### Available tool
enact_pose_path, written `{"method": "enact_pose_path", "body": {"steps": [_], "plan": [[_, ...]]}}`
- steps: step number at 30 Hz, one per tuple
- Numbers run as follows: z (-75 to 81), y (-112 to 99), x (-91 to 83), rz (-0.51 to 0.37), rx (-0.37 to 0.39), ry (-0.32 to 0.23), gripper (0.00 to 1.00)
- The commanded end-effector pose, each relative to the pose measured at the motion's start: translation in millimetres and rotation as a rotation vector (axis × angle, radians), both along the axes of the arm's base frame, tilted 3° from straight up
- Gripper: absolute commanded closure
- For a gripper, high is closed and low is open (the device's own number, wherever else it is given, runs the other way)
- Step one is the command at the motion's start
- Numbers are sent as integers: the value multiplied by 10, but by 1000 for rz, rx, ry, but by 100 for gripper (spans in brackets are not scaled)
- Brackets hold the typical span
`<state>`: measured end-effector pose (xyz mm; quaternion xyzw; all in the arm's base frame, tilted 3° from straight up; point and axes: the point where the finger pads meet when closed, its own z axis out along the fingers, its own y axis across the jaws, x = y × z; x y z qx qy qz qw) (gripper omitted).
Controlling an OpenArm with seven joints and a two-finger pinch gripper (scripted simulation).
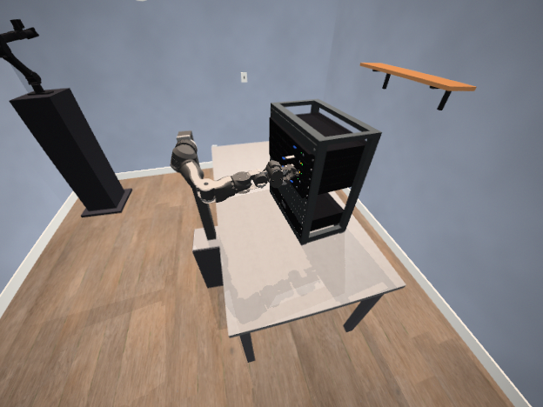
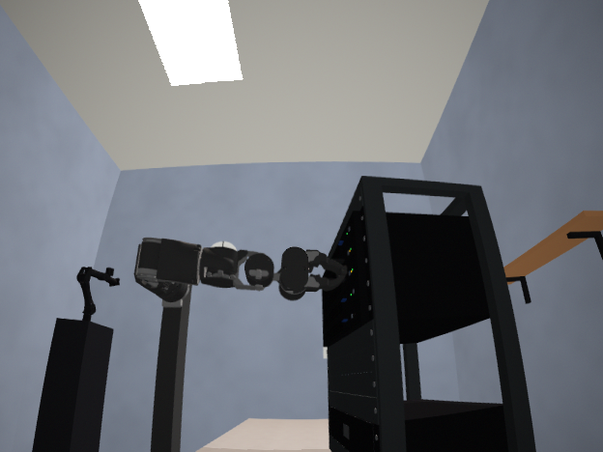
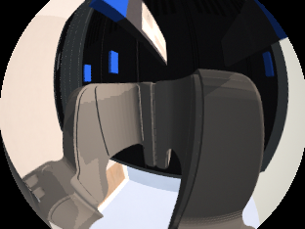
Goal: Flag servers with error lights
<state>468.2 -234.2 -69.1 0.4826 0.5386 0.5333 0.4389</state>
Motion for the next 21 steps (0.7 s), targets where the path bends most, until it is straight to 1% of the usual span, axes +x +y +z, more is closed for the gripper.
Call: {"method": "enact_pose_path", "body": {"steps": [1, 21], "plan": [[27, 11, 5, 5, -1, -4, 100], [46, 24, 22, 4, -1, -3, 100]]}}
